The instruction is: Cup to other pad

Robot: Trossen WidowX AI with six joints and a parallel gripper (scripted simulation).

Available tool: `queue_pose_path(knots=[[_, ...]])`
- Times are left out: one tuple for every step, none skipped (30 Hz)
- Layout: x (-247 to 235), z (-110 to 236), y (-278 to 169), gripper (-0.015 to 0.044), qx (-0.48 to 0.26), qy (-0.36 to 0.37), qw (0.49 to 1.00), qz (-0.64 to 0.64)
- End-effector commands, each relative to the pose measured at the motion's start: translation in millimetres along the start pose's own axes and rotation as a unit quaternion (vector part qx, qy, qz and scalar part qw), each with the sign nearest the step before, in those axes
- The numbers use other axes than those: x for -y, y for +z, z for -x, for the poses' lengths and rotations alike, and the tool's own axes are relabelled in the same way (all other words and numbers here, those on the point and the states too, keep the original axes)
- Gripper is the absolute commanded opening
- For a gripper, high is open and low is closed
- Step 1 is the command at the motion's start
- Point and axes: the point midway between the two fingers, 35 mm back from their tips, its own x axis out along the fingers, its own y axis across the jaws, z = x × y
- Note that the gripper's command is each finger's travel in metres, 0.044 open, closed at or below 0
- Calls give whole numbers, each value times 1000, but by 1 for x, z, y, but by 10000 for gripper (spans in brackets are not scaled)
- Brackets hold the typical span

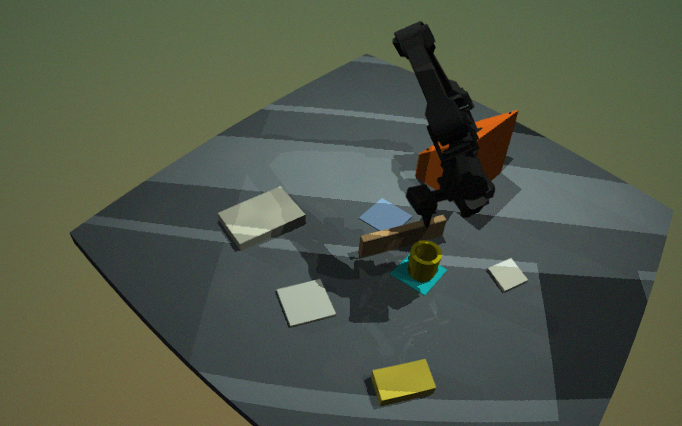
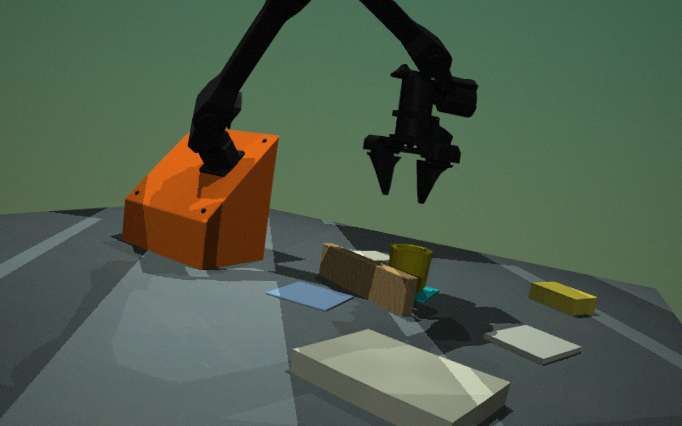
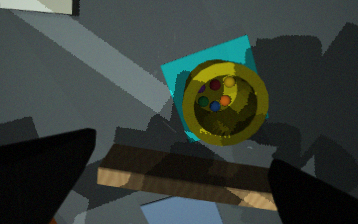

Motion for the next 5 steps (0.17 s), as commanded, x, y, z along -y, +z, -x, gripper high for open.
queue_pose_path(knots=[[0, 0, 0, 440, 0, 0, 1000, 1], [0, 0, 0, 440, 0, 0, 1000, 1], [0, 0, 0, 440, 0, 0, 1000, 1], [0, 0, 0, 440, 0, 0, 1000, 1], [0, 0, 0, 440, 0, 0, 1000, 1]])
